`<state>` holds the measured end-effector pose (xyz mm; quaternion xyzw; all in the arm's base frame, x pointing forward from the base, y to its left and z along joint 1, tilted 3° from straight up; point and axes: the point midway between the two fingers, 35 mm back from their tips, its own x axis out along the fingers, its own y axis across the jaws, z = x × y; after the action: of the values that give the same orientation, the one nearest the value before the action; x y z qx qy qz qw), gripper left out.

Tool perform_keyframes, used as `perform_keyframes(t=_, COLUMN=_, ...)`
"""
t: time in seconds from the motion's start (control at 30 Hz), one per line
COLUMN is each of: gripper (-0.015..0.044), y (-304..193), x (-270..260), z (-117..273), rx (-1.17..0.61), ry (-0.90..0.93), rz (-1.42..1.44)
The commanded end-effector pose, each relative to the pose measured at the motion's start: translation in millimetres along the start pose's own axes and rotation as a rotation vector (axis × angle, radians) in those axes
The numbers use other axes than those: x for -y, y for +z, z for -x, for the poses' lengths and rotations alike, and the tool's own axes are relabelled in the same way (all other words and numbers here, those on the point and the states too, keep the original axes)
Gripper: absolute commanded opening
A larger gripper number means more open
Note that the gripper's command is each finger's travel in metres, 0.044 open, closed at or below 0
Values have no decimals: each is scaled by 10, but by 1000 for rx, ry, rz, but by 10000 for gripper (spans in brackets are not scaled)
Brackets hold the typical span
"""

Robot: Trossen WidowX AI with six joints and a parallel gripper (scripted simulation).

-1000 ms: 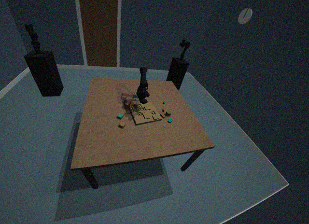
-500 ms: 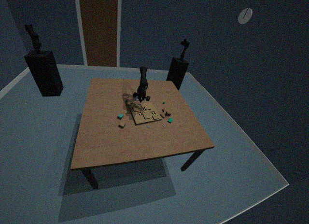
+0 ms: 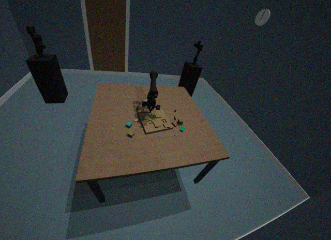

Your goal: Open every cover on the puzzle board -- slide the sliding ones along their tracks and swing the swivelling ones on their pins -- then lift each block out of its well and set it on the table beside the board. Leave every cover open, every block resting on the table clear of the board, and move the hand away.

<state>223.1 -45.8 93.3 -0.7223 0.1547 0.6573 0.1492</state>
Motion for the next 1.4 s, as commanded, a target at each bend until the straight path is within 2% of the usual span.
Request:
perform_keyframes(t=0.0, gripper=0, y=16, x=-17, z=-173, rx=12, ry=0, rz=5)
perform_keyframes(t=1.37, gripper=0, y=91, x=-125, z=-354, rx=13, ry=1, rz=5)
